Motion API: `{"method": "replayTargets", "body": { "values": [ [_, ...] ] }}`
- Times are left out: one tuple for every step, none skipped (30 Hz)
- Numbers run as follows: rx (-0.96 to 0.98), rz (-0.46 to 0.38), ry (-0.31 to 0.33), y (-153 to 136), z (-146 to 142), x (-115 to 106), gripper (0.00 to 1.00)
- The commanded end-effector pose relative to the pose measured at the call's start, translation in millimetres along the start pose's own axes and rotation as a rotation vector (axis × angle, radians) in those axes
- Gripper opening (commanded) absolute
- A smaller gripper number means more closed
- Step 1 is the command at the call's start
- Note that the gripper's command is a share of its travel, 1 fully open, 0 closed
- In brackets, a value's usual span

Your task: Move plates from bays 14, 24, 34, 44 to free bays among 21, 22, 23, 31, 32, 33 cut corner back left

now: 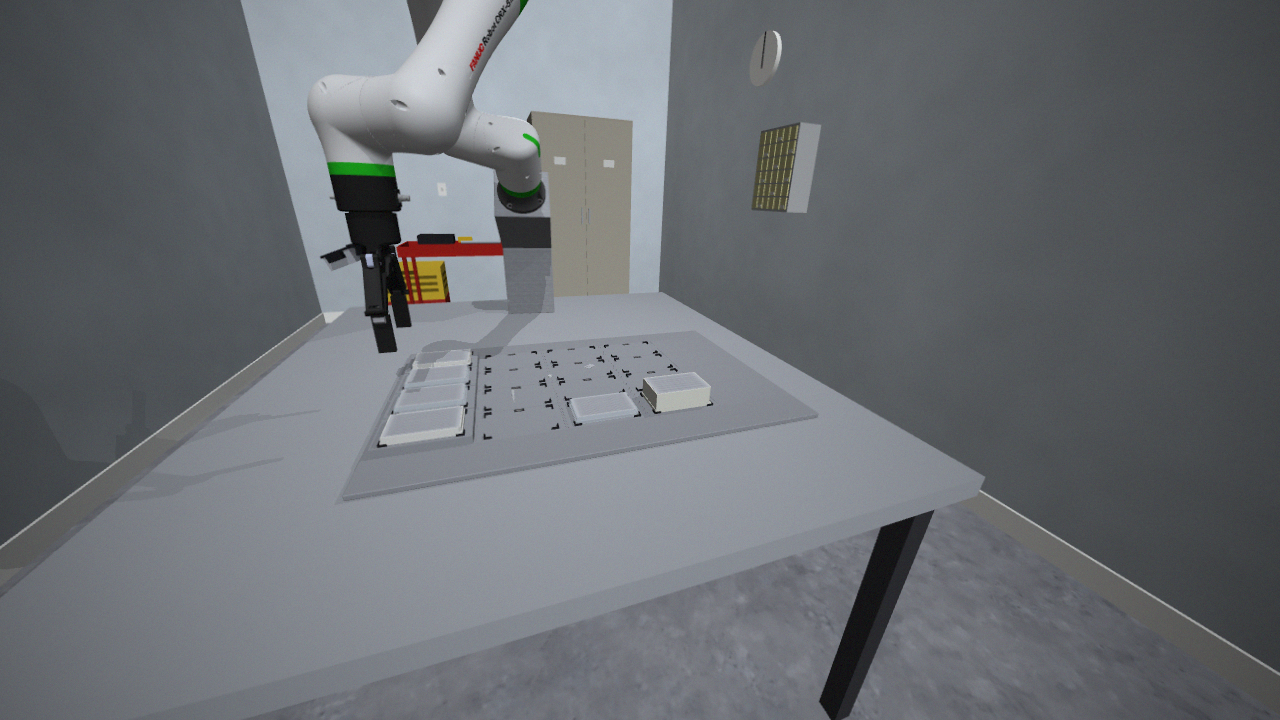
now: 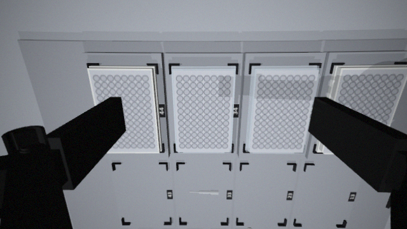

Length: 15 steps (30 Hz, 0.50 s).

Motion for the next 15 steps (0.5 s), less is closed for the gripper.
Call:
{"method": "replayTargets", "body": {
  "values": [
    [0.0,0.001,0.002,0.4,-0.8,-0.8,1.0],
    [0.0,0.001,0.002,0.4,-0.8,-0.8,1.0],
    [0.0,0.001,0.002,-0.1,-4.7,-0.9,1.0],
    [0.0,0.001,0.002,-0.6,-8.7,-0.9,1.0],
    [0.0,0.001,0.002,-1.2,-12.7,-0.9,1.0],
    [0.0,0.001,0.002,-1.7,-16.6,-0.9,1.0],
    [0.0,0.001,0.002,-2.3,-20.6,-0.9,1.0],
    [0.0,0.001,0.002,-2.9,-24.6,-0.9,1.0],
    [0.0,0.001,0.002,-3.4,-28.5,-0.9,1.0],
    [0.0,0.001,0.002,-4.0,-32.5,-0.9,1.0],
    [0.0,0.001,0.002,-4.5,-36.4,-1.0,1.0],
    [0.0,0.001,0.002,-5.1,-40.4,-1.0,1.0],
    [0.0,0.001,0.002,-5.6,-44.4,-1.0,1.0],
    [0.0,0.001,0.002,-6.2,-48.3,-1.0,1.0],
    [0.0,0.001,0.002,-6.8,-52.3,-1.0,1.0]
  ]
}}
Point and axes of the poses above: the point where the finger pads meet when closed, its own x axis out along the fingers, its own z axis across the jaws, y = z × x, the point moved 1 cm from there along -x, back along the fingers, and after that the axes turned 8 degrees about x, right-handed, at the moved point
